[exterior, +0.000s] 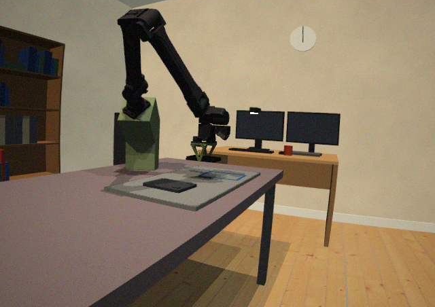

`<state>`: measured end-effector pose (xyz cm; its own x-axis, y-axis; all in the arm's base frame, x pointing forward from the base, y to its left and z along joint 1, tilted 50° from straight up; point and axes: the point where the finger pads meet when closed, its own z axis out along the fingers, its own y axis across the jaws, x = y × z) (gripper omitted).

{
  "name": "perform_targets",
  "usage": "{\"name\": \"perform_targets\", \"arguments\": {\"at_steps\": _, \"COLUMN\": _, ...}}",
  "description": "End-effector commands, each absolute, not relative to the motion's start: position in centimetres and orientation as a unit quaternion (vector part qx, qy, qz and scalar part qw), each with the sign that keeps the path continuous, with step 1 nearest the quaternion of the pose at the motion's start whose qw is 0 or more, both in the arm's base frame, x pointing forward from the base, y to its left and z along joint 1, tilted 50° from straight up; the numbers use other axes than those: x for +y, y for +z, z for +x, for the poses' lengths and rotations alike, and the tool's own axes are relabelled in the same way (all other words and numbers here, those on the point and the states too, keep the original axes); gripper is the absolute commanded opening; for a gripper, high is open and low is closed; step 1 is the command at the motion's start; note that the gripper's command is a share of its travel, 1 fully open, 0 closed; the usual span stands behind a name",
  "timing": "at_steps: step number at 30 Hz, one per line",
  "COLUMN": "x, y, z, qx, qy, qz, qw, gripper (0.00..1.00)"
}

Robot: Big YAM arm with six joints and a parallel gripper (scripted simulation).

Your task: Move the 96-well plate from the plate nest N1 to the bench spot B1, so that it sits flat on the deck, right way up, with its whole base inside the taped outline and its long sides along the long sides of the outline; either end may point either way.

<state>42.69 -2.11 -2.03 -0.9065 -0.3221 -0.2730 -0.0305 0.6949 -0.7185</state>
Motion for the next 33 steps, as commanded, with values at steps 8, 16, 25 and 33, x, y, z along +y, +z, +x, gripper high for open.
{"name": "perform_targets", "arguments": {"at_steps": 8, "x": 1.5, "y": -3.7, "z": 43.9, "qx": 0.899, "qy": -0.374, "qz": -0.098, "qw": 0.205, "gripper": 0.0}}
{"name": "perform_targets", "arguments": {"at_steps": 16, "x": 3.1, "y": -4.2, "z": 44.6, "qx": 0.899, "qy": -0.371, "qz": -0.094, "qw": 0.213, "gripper": 0.0}}
{"name": "perform_targets", "arguments": {"at_steps": 25, "x": 5.3, "y": -6.9, "z": 45.0, "qx": 0.899, "qy": -0.373, "qz": -0.098, "qw": 0.206, "gripper": 0.0}}
{"name": "perform_targets", "arguments": {"at_steps": 33, "x": 7.0, "y": -7.2, "z": 45.8, "qx": 0.899, "qy": -0.37, "qz": -0.094, "qw": 0.216, "gripper": 0.0}}
